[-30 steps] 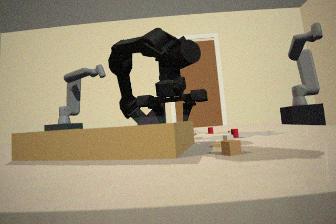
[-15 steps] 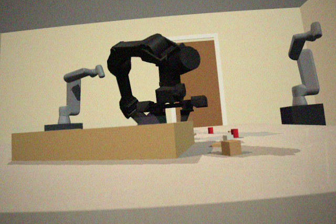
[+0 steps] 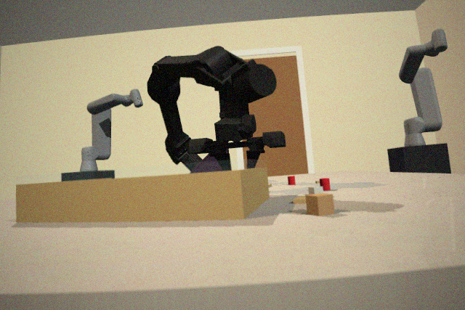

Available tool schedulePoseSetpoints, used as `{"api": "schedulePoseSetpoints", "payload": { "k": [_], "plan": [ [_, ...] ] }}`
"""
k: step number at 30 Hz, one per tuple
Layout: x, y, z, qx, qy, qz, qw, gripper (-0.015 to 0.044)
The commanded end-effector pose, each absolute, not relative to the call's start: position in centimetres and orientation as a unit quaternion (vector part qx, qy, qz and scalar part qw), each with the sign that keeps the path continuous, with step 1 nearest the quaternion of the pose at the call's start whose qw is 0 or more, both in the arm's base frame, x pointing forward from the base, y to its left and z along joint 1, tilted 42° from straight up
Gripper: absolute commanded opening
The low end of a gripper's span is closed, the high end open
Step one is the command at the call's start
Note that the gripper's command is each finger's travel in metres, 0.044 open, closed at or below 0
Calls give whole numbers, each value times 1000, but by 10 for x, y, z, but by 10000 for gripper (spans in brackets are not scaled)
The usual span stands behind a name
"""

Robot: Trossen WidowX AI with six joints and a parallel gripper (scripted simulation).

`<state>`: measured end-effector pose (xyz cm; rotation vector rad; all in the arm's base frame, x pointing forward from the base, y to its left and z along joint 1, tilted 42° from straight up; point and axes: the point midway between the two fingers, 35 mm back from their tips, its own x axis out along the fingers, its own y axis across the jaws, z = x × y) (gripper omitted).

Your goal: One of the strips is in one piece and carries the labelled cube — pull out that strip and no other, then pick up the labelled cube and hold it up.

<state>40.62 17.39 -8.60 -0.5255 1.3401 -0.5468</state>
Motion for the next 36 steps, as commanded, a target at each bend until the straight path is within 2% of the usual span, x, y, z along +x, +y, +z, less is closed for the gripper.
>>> {"api": "schedulePoseSetpoints", "payload": {
  "k": [1, 36],
  "plan": [
    [395, 178, -76, -235, 605, -245, 720, 0],
    [300, 158, -39, -240, 607, -244, 718, 0]
  ]
}}
